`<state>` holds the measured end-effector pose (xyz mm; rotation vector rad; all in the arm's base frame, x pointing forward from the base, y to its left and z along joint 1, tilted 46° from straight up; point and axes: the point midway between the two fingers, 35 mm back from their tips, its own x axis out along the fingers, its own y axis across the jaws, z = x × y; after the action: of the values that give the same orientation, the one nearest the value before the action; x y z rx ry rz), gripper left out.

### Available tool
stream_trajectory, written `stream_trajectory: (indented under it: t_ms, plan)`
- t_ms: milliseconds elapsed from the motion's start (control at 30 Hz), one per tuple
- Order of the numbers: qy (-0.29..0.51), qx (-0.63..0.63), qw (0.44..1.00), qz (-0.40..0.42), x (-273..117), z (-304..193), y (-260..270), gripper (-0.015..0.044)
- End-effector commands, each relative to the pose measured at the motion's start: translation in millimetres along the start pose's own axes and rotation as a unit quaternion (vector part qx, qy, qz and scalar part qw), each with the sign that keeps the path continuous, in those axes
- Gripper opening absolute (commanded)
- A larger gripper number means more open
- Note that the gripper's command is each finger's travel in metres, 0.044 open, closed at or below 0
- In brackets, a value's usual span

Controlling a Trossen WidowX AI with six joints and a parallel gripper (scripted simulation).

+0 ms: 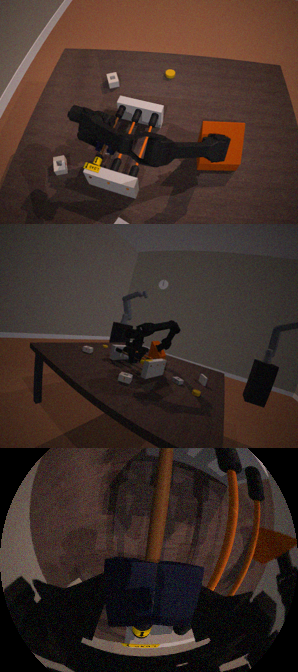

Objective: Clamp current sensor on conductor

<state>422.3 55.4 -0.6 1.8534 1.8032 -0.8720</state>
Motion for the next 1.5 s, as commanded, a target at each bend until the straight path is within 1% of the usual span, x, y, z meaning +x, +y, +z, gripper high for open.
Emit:
stream_trajectory:
  t_ms: [0, 767, 800, 1467]
  plan:
    - [-0.008, 0.010, 1.000, 0.006, -8.1, 9.6, 0.8, 0.0000]
    - [-0.008, 0.010, 1.000, 0.006, -8.1, 9.6, 0.8, 0.0000]
    - [0.000, 0.000, 1.000, 0.000, -0.1, 0.0, 0.0, 0.0000]
    - [0.000, 0.000, 1.000, 0.000, -0.1, 0.0, 0.0, 0.0000]
